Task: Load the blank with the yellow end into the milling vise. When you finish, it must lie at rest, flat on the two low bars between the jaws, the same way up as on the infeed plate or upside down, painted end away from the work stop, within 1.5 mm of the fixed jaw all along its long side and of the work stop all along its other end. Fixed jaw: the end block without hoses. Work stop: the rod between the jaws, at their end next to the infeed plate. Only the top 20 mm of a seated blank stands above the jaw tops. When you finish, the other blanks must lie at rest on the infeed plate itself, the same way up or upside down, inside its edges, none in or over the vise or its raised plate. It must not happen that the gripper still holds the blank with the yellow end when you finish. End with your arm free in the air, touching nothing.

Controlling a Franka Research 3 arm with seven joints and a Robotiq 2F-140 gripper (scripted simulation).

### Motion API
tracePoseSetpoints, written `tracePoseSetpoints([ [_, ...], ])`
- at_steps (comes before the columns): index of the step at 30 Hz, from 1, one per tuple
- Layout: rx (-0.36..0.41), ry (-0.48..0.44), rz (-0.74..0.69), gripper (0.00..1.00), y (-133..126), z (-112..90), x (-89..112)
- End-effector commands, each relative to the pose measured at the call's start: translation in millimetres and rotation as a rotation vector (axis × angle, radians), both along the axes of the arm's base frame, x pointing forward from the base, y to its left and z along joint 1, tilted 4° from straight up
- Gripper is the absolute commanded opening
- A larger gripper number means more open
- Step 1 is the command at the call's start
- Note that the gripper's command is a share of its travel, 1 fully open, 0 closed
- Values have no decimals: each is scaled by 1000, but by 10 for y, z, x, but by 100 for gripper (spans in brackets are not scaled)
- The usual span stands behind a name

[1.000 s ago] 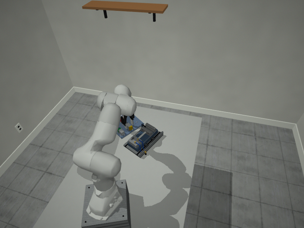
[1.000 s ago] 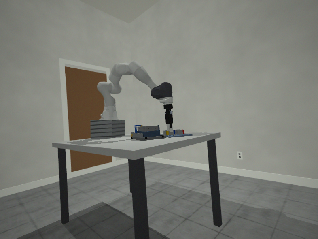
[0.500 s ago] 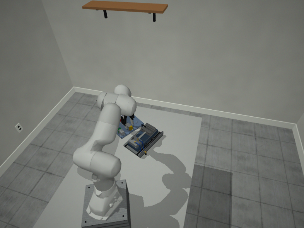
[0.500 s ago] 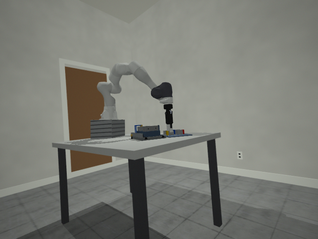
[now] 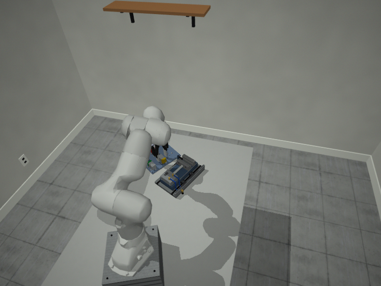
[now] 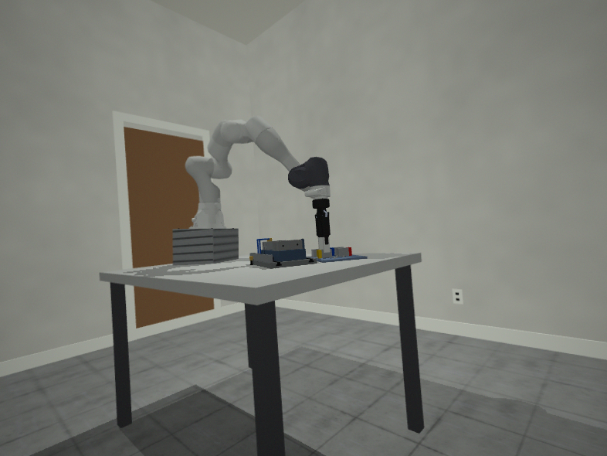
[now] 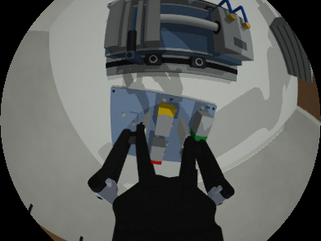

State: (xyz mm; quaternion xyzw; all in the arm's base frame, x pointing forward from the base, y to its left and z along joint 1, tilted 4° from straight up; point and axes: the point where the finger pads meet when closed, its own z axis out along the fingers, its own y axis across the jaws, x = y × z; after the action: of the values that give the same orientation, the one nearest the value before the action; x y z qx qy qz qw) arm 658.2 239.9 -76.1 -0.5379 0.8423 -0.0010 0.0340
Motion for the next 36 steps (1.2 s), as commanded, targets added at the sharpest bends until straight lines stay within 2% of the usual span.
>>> tracePoseSetpoints([
  [1,1,2,-5,40,-13,-23,-8],
  [24,1,2,-5,40,-17,-29,-11],
  [25,0,0,0,0,-3,-5,-2],
  [36,0,0,0,0,-3,-5,-2],
])
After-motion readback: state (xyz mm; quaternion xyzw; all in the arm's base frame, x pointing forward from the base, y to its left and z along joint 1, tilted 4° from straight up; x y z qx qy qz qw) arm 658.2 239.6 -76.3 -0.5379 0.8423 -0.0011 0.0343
